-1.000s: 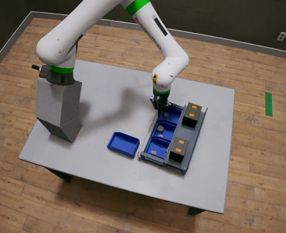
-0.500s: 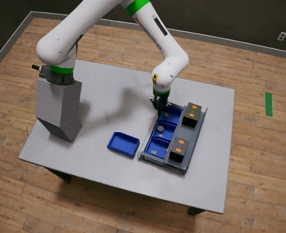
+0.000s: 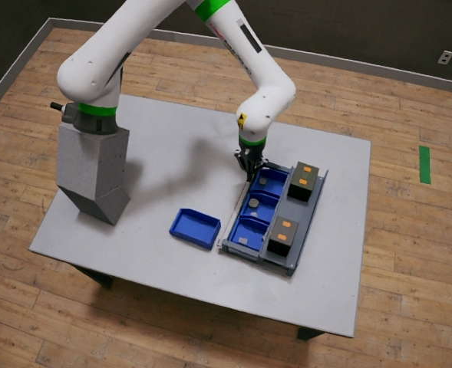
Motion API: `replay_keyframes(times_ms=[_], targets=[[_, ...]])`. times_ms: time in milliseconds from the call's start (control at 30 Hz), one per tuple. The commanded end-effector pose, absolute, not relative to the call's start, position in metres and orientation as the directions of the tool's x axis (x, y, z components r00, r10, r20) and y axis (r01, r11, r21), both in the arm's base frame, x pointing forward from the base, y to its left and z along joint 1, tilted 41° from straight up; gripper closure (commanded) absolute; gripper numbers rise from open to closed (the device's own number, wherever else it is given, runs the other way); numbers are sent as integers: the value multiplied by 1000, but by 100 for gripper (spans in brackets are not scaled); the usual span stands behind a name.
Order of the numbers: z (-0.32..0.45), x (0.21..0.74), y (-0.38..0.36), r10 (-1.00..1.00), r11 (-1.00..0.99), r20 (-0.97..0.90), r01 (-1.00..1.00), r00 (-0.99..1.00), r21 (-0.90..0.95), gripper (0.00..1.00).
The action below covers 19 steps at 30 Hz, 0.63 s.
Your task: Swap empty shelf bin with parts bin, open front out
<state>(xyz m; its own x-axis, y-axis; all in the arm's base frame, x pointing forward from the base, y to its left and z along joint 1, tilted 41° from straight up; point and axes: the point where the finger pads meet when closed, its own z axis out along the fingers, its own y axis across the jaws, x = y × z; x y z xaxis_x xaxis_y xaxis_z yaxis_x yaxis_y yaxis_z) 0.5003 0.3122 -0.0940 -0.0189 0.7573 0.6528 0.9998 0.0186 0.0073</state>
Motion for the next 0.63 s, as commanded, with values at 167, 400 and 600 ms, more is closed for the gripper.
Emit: replay_keyframes(times_ms=[167, 400, 600], targets=[[-89, 495, 307, 757, 18, 653, 1000, -19, 9, 90], [-87, 492, 306, 757, 18, 653, 1000, -19, 9, 90], [-87, 492, 306, 757, 18, 653, 1000, -19, 9, 90]])
